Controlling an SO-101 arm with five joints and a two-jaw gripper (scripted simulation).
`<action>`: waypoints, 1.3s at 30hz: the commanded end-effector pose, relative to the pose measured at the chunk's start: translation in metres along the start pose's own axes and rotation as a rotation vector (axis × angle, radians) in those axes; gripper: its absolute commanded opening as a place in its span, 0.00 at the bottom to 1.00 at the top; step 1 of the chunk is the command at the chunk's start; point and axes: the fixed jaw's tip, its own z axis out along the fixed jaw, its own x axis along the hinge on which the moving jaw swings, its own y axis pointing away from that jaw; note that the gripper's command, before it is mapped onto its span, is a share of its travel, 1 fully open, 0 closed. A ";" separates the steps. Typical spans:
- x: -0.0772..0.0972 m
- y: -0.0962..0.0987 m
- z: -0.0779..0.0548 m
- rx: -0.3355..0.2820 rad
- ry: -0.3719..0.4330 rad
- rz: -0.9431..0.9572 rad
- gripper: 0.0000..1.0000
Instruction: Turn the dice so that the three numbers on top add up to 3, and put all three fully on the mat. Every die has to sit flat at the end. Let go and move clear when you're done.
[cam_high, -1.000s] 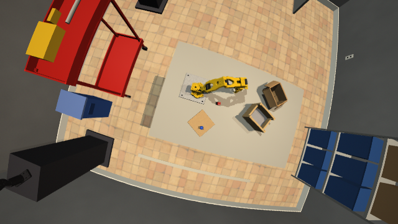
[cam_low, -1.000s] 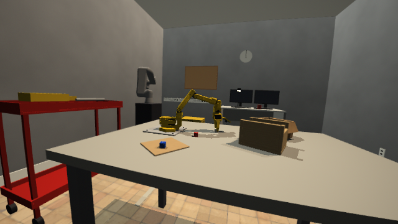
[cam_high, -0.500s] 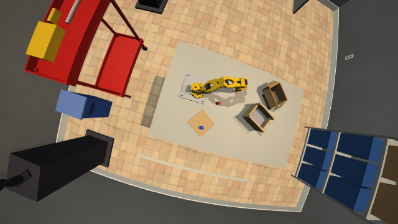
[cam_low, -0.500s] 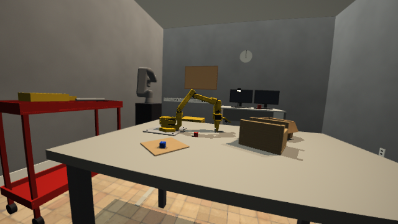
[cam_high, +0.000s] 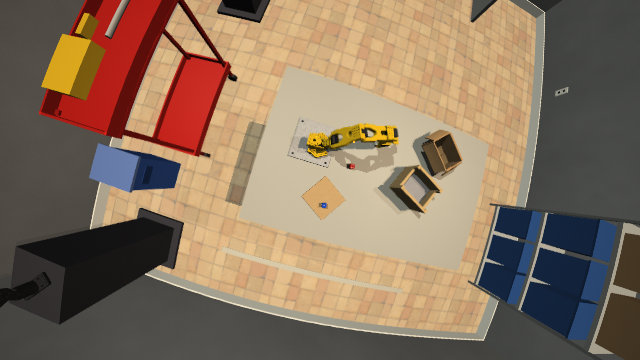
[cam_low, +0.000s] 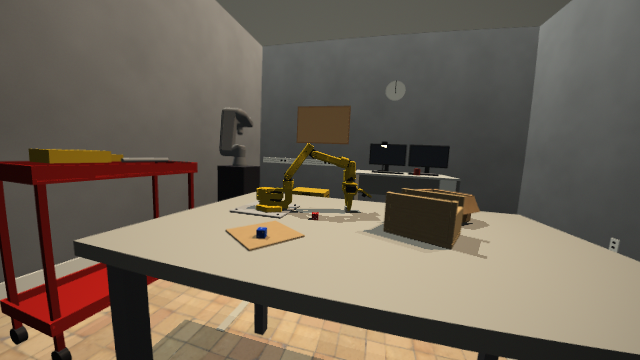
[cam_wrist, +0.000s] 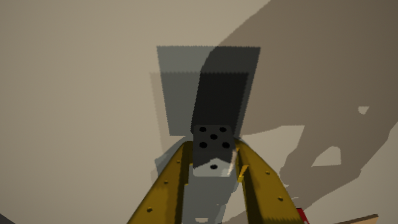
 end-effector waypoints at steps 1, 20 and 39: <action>0.003 -0.003 0.004 0.000 0.019 0.003 0.09; 0.003 -0.003 0.004 0.000 0.019 0.003 0.00; 0.001 0.000 -0.020 0.000 0.016 0.003 0.00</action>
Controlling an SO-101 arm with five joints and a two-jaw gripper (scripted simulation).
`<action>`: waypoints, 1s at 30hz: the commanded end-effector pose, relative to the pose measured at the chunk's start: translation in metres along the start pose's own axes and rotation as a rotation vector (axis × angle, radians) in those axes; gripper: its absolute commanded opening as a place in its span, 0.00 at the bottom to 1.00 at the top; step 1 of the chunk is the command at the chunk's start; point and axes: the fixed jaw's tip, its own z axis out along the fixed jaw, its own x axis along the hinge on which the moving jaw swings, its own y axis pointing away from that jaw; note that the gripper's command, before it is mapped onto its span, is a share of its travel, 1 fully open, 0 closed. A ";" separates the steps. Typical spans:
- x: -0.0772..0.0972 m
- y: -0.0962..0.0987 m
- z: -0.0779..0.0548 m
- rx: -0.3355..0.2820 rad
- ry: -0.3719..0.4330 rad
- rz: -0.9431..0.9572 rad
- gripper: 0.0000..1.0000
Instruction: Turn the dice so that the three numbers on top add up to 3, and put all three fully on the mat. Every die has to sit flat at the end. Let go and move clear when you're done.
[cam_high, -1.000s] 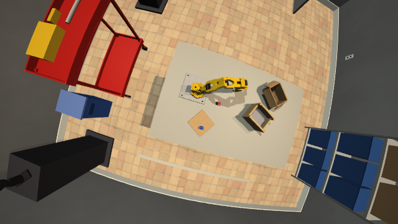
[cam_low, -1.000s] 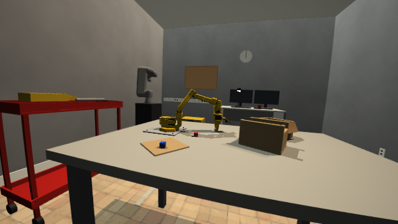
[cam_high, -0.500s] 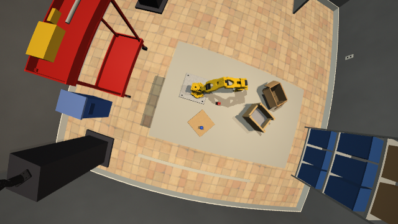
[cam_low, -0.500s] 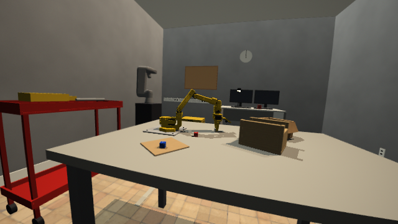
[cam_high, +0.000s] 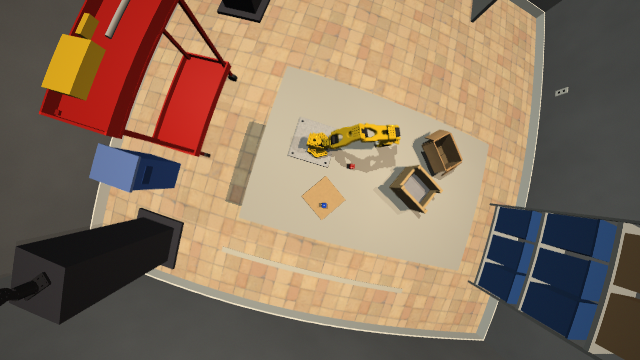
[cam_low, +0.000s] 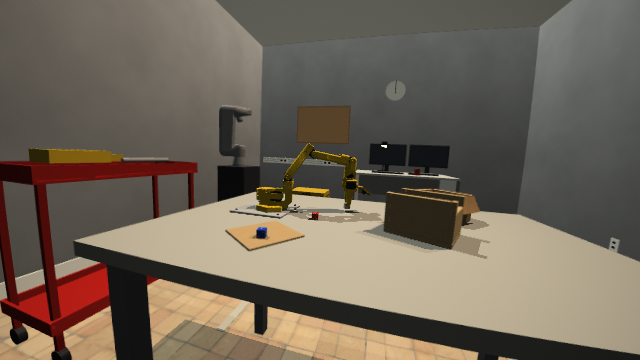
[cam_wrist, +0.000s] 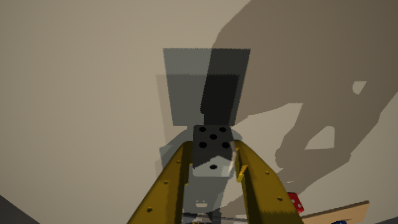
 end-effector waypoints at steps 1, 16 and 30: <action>-0.002 0.001 -0.012 -0.002 -0.015 0.002 0.00; -0.001 0.003 -0.034 -0.002 -0.029 0.002 0.00; -0.001 0.003 -0.034 -0.002 -0.029 0.002 0.00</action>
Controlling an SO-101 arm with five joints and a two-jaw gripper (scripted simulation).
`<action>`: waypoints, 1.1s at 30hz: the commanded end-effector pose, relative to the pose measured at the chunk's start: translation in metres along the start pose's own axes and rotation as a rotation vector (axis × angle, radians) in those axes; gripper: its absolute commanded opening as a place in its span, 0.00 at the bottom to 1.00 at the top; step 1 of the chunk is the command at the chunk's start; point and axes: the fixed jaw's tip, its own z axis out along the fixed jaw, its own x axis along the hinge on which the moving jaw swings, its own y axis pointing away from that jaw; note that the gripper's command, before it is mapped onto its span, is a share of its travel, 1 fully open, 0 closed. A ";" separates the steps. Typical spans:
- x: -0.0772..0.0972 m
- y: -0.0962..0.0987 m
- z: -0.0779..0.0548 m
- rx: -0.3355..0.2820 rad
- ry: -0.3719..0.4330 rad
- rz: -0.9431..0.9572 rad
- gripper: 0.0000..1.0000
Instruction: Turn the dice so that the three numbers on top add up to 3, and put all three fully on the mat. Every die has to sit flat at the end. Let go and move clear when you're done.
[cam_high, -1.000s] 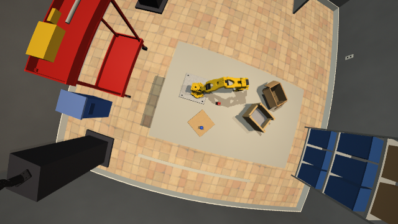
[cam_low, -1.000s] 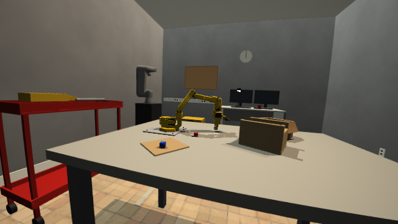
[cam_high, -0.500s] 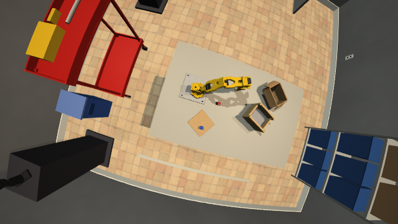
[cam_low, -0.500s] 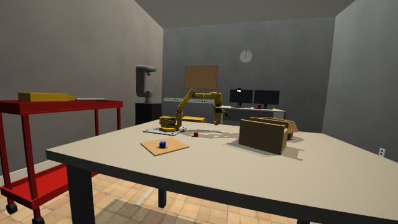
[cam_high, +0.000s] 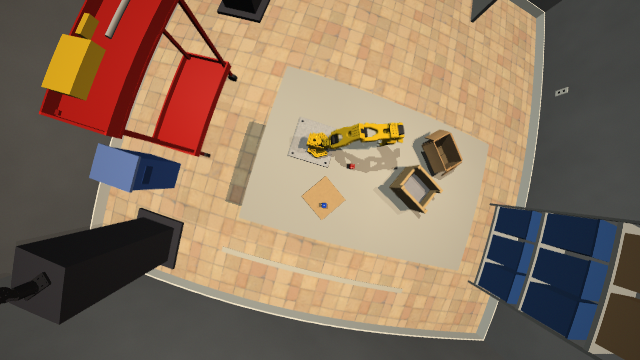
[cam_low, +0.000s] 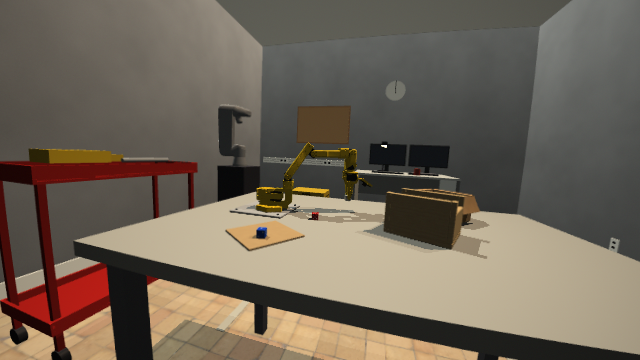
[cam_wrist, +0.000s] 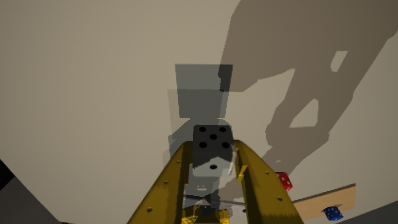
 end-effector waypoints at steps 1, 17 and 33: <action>-0.001 0.003 -0.005 -0.002 -0.016 -0.002 0.00; 0.002 -0.036 -0.002 -0.003 -0.002 0.153 0.00; 0.017 -0.096 0.002 -0.007 0.003 0.407 0.00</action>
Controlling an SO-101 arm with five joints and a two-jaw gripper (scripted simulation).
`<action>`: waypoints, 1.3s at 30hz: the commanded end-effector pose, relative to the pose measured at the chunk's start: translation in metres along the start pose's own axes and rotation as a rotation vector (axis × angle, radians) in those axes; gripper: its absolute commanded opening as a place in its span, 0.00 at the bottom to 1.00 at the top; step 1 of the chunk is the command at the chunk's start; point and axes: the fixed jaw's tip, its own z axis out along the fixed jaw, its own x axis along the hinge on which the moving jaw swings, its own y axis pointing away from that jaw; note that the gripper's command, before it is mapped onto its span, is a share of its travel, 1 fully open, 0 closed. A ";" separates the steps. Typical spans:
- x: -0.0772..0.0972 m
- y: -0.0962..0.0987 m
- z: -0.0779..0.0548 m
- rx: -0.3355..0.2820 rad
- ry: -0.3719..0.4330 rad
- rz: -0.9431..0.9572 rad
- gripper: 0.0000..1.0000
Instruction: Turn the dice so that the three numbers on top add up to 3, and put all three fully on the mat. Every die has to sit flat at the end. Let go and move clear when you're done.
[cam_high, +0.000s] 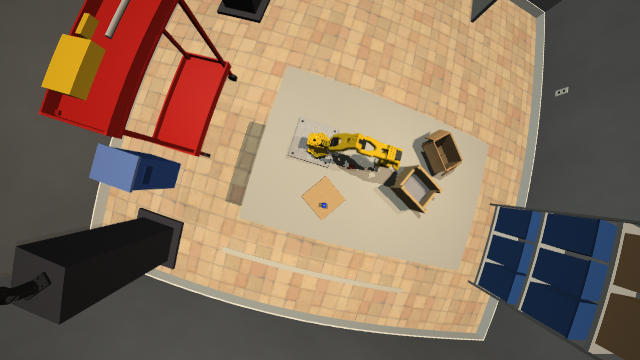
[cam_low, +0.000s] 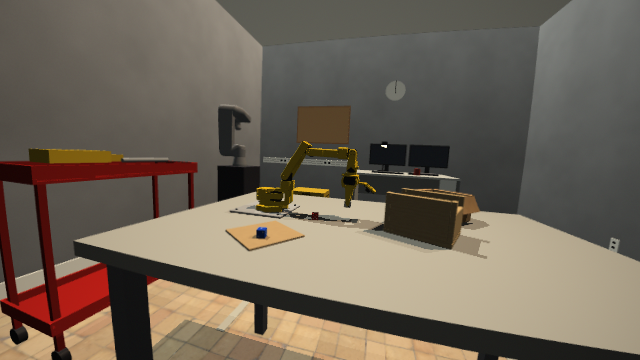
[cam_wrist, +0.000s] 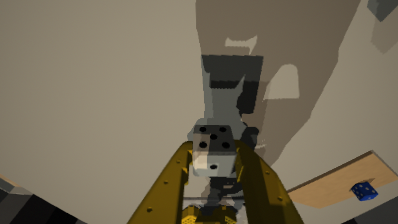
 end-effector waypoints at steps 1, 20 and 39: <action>-0.001 -0.008 -0.002 -0.003 -0.015 0.037 0.00; 0.004 -0.057 -0.002 -0.008 -0.014 0.244 0.00; 0.019 -0.104 -0.001 -0.013 -0.012 0.450 0.00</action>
